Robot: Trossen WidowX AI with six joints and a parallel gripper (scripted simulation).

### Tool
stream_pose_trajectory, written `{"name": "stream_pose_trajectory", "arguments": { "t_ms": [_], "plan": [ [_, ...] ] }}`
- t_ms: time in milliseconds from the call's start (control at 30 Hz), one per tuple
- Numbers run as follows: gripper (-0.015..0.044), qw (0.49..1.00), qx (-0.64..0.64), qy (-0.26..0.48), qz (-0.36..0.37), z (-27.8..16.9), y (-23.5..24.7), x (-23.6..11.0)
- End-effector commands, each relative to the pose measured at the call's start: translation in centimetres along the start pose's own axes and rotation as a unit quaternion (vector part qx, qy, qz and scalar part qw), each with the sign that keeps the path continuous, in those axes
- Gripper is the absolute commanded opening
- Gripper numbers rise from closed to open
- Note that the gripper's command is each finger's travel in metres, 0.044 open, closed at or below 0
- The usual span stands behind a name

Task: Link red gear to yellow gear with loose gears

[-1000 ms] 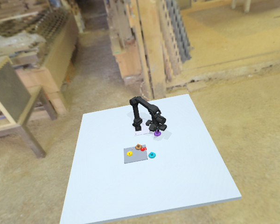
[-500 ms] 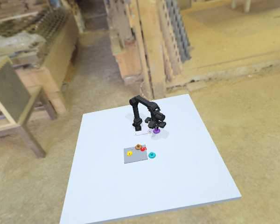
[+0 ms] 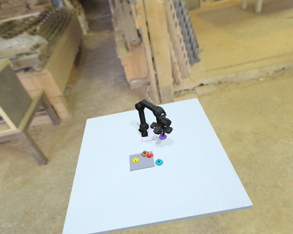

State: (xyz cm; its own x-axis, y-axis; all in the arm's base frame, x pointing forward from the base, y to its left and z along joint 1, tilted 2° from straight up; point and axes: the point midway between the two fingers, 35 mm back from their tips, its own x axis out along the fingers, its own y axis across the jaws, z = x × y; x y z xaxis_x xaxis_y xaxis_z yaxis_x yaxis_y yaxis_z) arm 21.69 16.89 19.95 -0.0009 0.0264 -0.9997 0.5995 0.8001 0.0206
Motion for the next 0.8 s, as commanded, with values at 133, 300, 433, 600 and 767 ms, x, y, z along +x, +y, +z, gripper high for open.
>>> {"name": "stream_pose_trajectory", "arguments": {
  "t_ms": [133,300,433,600,767],
  "plan": [
    [0.0000,1.000,-0.003,0.001,0.000,1.5,-0.4,0.6],
    [0.0000,1.000,-0.003,0.000,0.000,2.6,-0.7,0.9],
    [0.0000,1.000,-0.004,-0.001,0.000,3.3,-1.0,1.1],
    [0.0000,1.000,-0.006,-0.002,-0.001,4.2,-1.4,1.4],
    [0.0000,1.000,-0.007,-0.003,-0.002,5.2,-1.8,1.8]
  ]
}}
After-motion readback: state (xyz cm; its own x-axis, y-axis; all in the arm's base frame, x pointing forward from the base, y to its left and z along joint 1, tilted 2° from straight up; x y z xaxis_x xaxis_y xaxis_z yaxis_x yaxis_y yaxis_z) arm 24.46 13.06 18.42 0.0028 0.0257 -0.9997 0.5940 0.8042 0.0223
